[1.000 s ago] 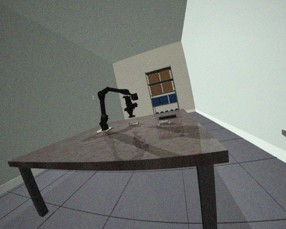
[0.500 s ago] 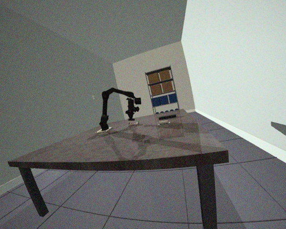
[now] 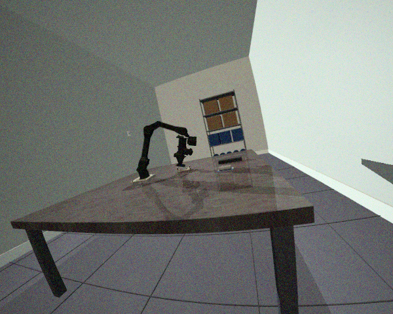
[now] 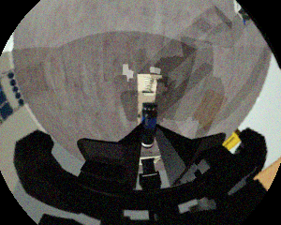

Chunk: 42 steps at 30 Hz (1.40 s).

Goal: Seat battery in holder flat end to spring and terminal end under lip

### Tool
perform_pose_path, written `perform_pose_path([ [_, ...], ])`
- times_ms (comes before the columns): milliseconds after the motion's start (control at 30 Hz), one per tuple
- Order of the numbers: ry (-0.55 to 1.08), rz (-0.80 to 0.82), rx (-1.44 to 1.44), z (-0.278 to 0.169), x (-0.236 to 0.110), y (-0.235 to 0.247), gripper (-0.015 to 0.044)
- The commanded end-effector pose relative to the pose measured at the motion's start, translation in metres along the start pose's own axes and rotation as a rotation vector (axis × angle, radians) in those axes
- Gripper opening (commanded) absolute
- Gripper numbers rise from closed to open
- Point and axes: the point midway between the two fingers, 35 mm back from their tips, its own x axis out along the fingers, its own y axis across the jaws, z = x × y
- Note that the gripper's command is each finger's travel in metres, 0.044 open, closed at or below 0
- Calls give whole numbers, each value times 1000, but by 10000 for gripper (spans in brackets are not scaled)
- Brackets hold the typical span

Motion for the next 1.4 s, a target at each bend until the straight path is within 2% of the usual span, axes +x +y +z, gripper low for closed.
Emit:
perform_pose_path([
  [0,30,2,-3,3,2,1,60],
  [867,205,-2,-3,13,10,1,60],
  [1367,196,-5,-4,22,10,1,60],
])
